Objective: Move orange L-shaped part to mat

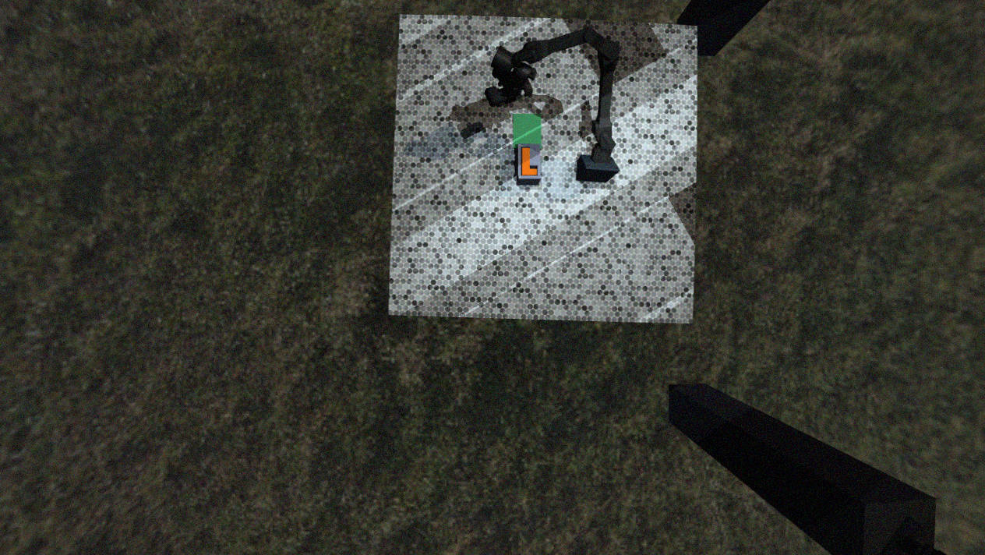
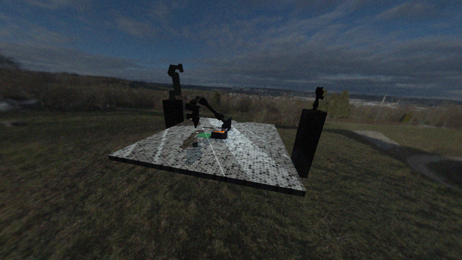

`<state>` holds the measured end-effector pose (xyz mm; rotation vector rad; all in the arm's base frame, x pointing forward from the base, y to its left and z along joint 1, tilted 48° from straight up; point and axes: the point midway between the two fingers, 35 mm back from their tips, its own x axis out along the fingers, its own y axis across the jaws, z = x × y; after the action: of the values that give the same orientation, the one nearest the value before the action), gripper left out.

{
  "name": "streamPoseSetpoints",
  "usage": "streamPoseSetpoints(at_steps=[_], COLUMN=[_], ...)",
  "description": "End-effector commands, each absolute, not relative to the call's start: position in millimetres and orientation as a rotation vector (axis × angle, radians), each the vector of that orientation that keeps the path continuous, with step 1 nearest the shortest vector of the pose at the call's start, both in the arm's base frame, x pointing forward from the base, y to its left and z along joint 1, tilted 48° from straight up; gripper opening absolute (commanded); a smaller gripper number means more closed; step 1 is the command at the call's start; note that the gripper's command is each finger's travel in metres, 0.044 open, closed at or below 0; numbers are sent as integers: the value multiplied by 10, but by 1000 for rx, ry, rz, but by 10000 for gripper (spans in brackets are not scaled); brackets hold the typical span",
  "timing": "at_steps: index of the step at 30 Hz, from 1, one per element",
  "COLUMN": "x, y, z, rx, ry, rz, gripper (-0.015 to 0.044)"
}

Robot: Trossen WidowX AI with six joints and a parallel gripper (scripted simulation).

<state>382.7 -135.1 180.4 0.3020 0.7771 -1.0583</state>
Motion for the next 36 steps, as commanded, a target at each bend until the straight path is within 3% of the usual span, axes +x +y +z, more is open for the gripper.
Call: streamPoseSetpoints(at_steps=[1, 7, 16, 36], x=[3860, 3677, 2967, 2887], y=[-822, -54, 837, 300], z=[1308, 681, 0, -505], rx=[186, -76, -593, -606], ry=[967, 1235, 1536, 1538], rz=[-977, -842, -707, -707], gripper=[180, 180, 180, 180])
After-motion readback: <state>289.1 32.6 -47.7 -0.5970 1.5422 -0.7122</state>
